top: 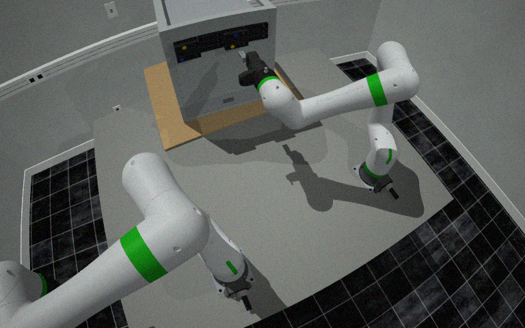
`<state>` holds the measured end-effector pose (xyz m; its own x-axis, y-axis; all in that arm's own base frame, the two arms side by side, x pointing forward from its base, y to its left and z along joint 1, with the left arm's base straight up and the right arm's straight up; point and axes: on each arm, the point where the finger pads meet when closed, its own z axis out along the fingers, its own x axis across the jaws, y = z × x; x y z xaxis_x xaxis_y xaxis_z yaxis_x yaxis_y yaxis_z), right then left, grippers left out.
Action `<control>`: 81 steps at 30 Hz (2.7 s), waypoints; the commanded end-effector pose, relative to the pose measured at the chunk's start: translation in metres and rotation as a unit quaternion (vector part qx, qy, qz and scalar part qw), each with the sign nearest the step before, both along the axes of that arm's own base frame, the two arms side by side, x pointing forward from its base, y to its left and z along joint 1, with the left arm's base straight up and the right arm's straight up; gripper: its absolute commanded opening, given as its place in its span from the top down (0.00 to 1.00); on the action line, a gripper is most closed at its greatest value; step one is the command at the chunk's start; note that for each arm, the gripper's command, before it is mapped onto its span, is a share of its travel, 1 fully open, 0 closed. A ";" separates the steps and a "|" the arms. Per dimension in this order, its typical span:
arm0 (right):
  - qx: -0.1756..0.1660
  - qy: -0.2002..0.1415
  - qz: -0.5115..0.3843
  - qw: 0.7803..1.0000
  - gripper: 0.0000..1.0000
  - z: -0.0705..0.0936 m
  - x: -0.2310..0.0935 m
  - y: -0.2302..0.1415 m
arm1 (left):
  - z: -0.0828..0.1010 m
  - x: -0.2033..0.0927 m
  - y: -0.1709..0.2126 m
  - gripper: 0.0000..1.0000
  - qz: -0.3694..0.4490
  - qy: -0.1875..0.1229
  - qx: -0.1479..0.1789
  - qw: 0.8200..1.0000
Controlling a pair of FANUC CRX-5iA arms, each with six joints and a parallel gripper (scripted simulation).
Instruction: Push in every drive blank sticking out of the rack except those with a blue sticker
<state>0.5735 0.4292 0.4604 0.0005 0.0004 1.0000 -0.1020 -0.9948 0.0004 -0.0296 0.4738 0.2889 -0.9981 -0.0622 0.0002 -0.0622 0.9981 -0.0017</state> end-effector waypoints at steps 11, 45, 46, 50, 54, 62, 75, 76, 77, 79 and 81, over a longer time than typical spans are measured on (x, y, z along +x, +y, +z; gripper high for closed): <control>0.001 -0.001 0.000 1.000 1.00 0.001 0.004 -0.004 | 0.001 0.000 0.000 0.00 0.000 0.000 0.001 1.000; 0.001 -0.001 0.000 1.000 1.00 0.001 0.053 -0.009 | 0.001 0.000 0.000 0.00 0.000 0.000 0.001 1.000; 0.001 -0.001 0.000 1.000 1.00 0.001 0.053 -0.009 | 0.001 0.000 0.000 0.00 0.000 0.000 0.001 1.000; 0.001 -0.001 0.000 1.000 1.00 0.001 0.053 -0.009 | 0.001 0.000 0.000 0.00 0.000 0.000 0.001 1.000; 0.001 -0.001 0.000 1.000 1.00 0.001 0.053 -0.009 | 0.001 0.000 0.000 0.00 0.000 0.000 0.001 1.000; 0.001 -0.001 0.000 1.000 1.00 0.001 0.054 -0.009 | 0.001 0.000 0.000 0.00 0.000 0.000 0.001 1.000; 0.001 -0.001 0.000 1.000 1.00 0.001 0.063 -0.010 | 0.001 0.000 0.000 0.00 0.000 0.000 0.001 1.000; 0.001 -0.001 0.000 1.000 1.00 0.001 0.063 -0.010 | 0.001 0.000 0.000 0.00 0.000 0.000 0.001 1.000; 0.001 -0.001 0.000 1.000 1.00 0.001 0.063 -0.010 | 0.001 0.000 0.000 0.00 0.000 0.000 0.001 1.000; 0.001 -0.001 0.000 1.000 1.00 0.001 0.063 -0.010 | 0.001 0.000 0.000 0.00 0.000 0.000 0.001 1.000; 0.001 -0.001 0.000 1.000 1.00 0.001 0.063 -0.010 | 0.001 0.000 0.000 0.00 0.000 0.000 0.001 1.000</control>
